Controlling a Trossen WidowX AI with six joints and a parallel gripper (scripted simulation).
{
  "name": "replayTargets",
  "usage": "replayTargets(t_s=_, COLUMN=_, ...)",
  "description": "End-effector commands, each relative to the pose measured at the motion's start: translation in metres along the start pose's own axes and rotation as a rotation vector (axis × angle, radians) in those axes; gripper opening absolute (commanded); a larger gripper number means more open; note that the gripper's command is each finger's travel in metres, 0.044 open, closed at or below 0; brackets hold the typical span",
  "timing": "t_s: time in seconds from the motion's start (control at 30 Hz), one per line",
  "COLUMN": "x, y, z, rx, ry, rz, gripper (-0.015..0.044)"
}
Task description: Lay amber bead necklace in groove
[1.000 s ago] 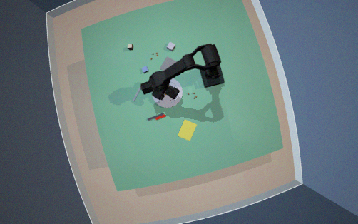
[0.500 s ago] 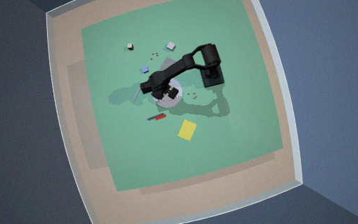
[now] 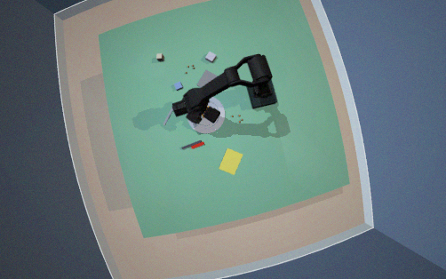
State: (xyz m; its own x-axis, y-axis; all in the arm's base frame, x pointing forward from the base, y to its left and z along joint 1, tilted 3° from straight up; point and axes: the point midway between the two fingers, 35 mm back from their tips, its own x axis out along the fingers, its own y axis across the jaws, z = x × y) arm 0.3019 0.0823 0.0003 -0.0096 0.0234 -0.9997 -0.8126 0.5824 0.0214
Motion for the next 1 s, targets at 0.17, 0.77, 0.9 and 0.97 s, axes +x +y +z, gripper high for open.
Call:
replayTargets(t_s=0.17, x=-0.002, y=0.001, z=-0.001, rx=0.0, ry=0.004, rz=0.003, gripper=0.044)
replayTargets(t_s=0.77, x=-0.01, y=0.001, z=-0.001, rx=-0.006, ry=0.003, rz=0.009, gripper=0.044)
replayTargets(t_s=0.9, x=-0.01, y=0.001, z=-0.001, rx=-0.006, ry=0.003, rz=0.009, gripper=0.044)
replayTargets(t_s=0.97, x=-0.01, y=0.001, z=-0.001, rx=-0.006, ry=0.003, rz=0.009, gripper=0.044)
